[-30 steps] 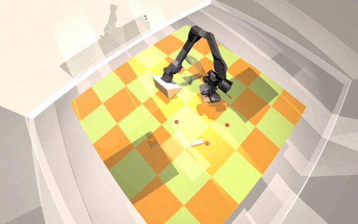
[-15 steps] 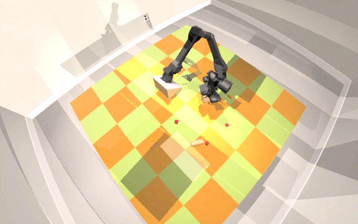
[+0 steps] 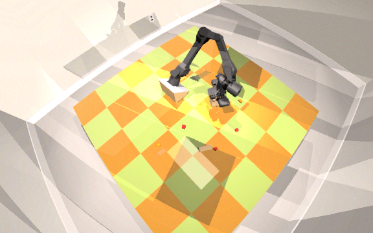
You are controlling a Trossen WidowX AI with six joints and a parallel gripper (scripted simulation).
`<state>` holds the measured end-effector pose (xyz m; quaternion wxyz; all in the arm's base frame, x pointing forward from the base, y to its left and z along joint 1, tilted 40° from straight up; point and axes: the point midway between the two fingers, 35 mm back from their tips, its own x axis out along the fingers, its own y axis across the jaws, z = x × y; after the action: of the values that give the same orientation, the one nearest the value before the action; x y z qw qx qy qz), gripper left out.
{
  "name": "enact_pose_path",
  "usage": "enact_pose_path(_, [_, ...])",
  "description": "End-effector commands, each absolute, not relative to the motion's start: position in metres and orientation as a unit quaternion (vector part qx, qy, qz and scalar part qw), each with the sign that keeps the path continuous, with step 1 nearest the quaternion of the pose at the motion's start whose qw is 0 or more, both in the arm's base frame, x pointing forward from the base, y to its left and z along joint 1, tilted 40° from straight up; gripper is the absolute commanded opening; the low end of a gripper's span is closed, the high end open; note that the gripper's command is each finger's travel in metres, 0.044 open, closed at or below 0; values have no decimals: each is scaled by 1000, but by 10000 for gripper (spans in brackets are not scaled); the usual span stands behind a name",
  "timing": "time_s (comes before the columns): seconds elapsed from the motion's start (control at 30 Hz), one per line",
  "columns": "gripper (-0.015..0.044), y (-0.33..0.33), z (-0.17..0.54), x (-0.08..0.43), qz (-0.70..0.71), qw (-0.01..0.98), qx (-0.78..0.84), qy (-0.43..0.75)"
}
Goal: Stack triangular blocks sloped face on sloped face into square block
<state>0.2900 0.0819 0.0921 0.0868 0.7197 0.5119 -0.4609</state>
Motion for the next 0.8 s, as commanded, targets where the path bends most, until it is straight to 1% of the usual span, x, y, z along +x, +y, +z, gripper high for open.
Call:
enact_pose_path(0.0, [0, 83, 92, 289, -461, 88, 718, 513])
enact_pose_path(0.07, [0, 83, 92, 289, -461, 88, 719, 513])
enact_pose_path(0.63, [440, 82, 92, 290, -461, 87, 720, 512])
enact_pose_path(0.77, [440, 82, 92, 290, -461, 87, 720, 512])
